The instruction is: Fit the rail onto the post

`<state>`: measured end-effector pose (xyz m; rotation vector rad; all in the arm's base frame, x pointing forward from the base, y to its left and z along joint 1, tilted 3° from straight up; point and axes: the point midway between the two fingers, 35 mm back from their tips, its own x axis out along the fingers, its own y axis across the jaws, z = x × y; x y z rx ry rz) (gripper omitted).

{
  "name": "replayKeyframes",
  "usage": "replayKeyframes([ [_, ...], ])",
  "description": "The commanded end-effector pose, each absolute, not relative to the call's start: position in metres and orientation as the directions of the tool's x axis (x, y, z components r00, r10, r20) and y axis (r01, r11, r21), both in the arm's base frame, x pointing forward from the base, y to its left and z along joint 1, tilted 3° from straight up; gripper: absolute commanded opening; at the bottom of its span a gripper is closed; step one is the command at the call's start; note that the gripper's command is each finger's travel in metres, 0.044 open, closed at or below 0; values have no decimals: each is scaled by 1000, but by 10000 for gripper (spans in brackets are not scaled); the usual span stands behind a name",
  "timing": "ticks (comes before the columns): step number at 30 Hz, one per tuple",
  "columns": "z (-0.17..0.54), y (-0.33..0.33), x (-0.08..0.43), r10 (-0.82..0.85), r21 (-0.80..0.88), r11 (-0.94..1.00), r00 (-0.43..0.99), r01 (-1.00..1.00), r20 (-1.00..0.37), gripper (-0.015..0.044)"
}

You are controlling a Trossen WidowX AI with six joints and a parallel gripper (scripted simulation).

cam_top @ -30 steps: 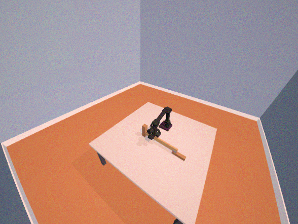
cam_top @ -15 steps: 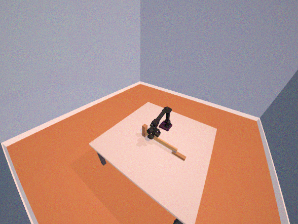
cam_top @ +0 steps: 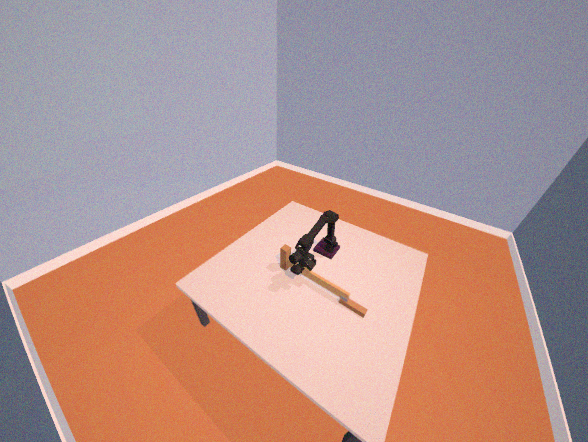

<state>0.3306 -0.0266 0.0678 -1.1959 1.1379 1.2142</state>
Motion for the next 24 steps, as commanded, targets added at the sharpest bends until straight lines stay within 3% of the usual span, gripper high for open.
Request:
replayKeyframes([
  [1, 69, -29, 331, 51, -41, -10, 41, -999, -998, 0],
  [9, 69, -32, 331, 51, -41, -10, 41, -999, -998, 0],
  [24, 68, -29, 330, 53, -38, -10, 37, -999, -998, 394],
])
